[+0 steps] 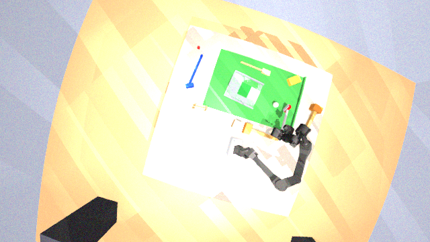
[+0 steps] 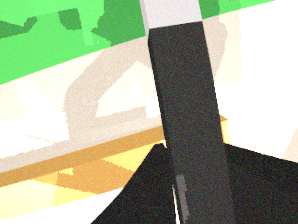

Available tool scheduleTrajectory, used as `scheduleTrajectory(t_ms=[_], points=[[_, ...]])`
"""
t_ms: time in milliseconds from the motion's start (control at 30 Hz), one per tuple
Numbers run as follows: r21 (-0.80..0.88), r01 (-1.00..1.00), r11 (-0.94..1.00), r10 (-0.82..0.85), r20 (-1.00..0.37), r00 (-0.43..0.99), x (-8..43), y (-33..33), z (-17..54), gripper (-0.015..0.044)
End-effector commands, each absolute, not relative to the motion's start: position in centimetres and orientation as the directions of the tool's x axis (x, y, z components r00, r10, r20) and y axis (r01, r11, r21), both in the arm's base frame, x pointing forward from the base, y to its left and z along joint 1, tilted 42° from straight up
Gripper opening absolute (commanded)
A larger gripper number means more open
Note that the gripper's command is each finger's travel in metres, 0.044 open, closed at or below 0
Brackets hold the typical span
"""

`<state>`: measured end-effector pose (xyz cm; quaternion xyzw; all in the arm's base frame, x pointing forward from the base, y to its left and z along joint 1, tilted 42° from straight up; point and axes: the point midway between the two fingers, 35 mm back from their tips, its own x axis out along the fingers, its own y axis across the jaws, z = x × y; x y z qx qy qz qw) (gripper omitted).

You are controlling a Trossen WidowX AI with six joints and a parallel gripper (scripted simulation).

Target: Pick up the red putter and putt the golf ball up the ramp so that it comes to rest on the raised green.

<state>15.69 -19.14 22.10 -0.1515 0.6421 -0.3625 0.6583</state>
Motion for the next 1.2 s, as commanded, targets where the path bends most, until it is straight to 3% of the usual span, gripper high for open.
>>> scheduleTrajectory(t_ms=[0,400,1167], points=[[-0.664,0.283,0.692,-0.671,-0.737,-0.087,15.8,-19.0,21.9,0.0000],[-0.658,0.288,0.696,-0.666,-0.741,-0.082,19.6,-9.8,13.2,0.0000],[-0.662,0.278,0.696,-0.668,-0.739,-0.087,20.0,-6.3,16.8,0.0000]])
